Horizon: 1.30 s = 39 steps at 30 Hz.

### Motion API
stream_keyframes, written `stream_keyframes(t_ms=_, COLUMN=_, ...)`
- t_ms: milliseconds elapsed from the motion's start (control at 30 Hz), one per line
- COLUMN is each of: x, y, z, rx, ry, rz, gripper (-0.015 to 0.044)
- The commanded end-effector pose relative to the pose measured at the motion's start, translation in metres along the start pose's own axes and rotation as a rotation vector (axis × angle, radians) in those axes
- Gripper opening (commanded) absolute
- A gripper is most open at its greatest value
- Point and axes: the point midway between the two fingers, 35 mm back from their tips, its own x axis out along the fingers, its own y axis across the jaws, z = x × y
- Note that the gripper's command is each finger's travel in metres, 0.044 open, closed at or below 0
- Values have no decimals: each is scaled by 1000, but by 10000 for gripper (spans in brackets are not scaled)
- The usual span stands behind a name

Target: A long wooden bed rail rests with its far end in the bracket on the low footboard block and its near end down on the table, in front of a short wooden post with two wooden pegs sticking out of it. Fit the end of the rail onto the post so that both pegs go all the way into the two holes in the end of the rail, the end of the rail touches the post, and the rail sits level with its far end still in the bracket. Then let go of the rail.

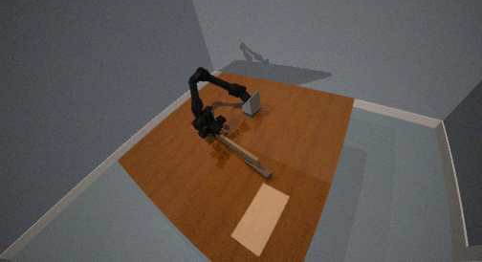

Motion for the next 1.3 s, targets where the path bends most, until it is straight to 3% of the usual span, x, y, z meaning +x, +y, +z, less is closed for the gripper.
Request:
stream_keyframes(t_ms=0, x=-4, y=-2, z=1, rx=3, ry=-9, rz=-5, gripper=0)
stream_keyframes(t_ms=1267, x=-23, y=-2, z=1, rx=3, ry=-10, rz=-5, gripper=0)
